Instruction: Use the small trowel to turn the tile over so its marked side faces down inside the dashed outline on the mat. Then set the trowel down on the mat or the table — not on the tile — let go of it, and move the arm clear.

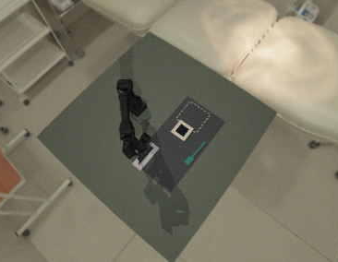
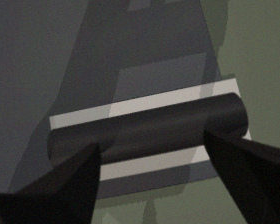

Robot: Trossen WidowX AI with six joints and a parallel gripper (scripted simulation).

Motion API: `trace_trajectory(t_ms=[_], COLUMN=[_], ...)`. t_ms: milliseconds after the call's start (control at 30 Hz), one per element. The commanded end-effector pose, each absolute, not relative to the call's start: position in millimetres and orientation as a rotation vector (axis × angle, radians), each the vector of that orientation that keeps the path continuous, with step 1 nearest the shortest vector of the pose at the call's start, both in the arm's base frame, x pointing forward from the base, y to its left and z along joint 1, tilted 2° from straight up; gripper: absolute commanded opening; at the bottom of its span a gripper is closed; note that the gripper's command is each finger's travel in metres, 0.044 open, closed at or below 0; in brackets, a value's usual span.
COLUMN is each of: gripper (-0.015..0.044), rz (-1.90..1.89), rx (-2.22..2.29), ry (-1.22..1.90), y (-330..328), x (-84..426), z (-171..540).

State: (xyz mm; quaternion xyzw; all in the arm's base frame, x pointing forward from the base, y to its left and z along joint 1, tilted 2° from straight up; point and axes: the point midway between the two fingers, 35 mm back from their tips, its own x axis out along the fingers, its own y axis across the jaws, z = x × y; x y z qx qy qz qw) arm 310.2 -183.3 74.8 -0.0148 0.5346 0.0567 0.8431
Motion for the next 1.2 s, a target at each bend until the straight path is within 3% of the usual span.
trace_trajectory(t_ms=[0,1167], gripper=[0.0300,0.0300], rz=[0.058,-0.370], rx=[0.080,1.193], ry=[1.099,0.749], y=[-183,-167], x=[308,286], z=[73,61])
